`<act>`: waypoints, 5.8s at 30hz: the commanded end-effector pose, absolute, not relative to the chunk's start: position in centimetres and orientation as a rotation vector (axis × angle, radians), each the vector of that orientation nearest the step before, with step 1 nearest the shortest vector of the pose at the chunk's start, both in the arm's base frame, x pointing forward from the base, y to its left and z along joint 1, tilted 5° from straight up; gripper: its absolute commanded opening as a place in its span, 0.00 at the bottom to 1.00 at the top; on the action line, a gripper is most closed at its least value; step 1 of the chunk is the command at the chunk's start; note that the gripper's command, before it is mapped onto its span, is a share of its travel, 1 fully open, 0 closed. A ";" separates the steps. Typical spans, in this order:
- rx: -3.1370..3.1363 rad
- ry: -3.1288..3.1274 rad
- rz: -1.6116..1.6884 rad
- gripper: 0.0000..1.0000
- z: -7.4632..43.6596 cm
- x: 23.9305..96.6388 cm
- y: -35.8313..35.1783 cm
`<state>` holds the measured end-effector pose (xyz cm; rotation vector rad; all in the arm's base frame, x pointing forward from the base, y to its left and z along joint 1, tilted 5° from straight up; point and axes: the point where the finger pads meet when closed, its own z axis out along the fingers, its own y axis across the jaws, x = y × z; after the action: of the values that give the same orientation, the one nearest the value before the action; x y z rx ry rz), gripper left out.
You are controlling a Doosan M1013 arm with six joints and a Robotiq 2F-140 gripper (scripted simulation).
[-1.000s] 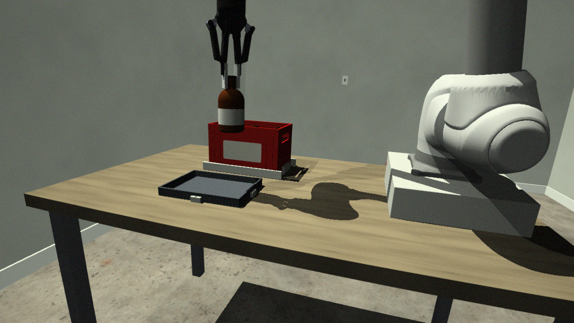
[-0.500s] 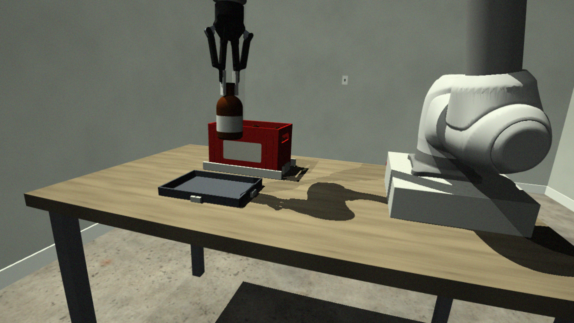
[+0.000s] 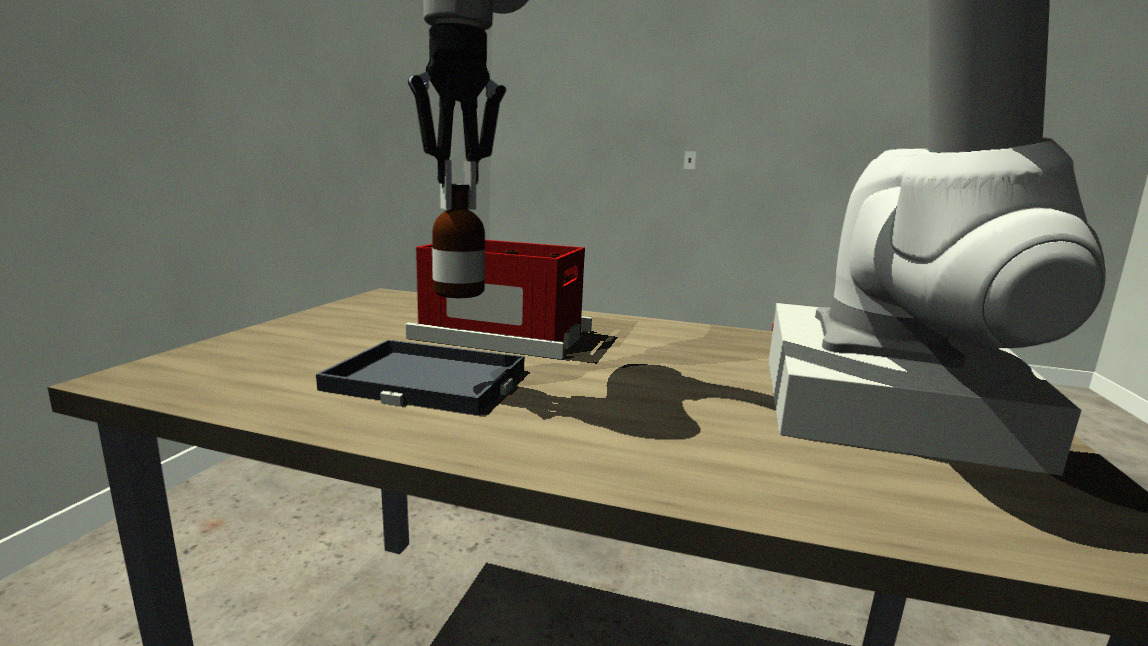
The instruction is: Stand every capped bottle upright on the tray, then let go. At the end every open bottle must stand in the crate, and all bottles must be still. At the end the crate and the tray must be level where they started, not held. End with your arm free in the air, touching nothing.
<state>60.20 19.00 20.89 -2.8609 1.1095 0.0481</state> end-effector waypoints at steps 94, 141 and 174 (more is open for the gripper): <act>-2.861 1.109 0.048 0.00 8.8 60.1 19.9; -2.861 1.109 0.048 1.00 7.6 60.1 20.0; -2.861 1.109 0.048 1.00 7.6 60.1 20.0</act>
<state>60.12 20.00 7.61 -2.8609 1.1095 0.0480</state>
